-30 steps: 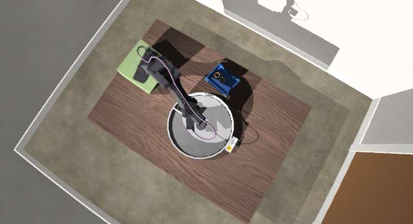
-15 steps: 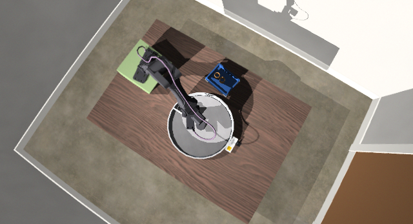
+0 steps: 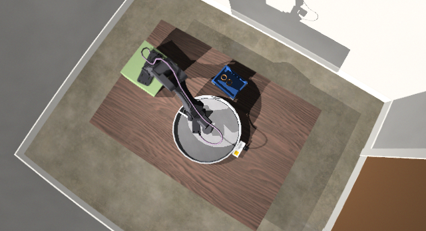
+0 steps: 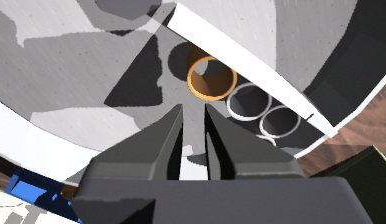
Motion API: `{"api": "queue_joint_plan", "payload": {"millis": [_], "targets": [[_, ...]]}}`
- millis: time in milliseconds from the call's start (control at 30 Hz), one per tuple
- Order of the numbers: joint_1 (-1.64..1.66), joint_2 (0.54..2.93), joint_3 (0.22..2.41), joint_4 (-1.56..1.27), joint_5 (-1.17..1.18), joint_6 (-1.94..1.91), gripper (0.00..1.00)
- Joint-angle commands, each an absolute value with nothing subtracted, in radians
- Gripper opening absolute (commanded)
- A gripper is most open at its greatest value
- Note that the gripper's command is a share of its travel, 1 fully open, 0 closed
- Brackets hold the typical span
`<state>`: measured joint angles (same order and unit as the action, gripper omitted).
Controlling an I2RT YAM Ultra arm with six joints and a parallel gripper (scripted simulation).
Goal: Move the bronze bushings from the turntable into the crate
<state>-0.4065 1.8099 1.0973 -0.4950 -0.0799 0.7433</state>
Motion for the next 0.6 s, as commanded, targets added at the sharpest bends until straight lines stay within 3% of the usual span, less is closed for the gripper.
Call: {"api": "queue_joint_plan", "payload": {"millis": [0,567], "targets": [[-0.405,1.803,1.135,-0.499,-0.075,0.752,0.15],[-0.409,1.816,1.138,-0.501,-0.076,0.749,0.15]]}}
